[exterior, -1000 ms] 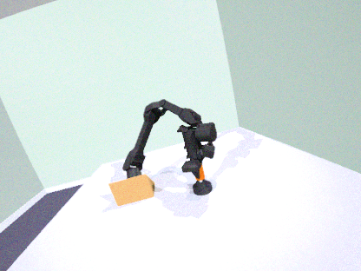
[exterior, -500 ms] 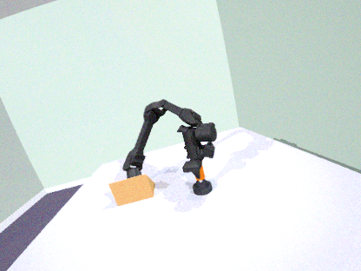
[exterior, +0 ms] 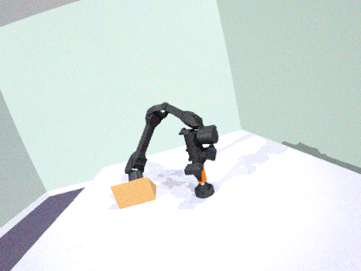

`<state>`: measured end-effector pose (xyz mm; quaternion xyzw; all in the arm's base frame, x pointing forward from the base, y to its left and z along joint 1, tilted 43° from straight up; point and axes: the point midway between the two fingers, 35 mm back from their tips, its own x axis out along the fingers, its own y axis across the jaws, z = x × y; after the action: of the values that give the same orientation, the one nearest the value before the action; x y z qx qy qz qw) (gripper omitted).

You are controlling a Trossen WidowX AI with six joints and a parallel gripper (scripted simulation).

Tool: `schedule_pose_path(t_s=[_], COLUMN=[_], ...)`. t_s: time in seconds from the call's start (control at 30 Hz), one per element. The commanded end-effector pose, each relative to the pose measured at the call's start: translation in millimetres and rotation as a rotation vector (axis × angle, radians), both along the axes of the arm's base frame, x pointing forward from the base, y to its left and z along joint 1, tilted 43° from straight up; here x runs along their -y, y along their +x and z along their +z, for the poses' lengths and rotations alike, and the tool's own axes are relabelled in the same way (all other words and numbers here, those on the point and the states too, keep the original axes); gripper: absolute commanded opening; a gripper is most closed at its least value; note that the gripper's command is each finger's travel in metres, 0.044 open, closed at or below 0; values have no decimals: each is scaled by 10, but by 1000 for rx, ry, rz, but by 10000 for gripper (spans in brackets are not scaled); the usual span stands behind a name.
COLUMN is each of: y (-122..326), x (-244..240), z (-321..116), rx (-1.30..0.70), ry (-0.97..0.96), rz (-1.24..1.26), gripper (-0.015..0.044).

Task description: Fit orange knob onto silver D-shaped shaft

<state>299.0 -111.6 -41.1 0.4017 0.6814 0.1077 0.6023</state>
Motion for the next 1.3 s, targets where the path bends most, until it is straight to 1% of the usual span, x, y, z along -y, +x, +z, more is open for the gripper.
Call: schedule_pose_path(t_s=[0.0,0.37,1.07,1.27], y=[-3,-6,6,7], x=[0,46,6,1], z=[-3,52,-1,-7], rx=[3,-65,-65,-31], ry=[-1,3,3,1], rz=[5,-70,-70,-33], gripper=[0,0,0,0])
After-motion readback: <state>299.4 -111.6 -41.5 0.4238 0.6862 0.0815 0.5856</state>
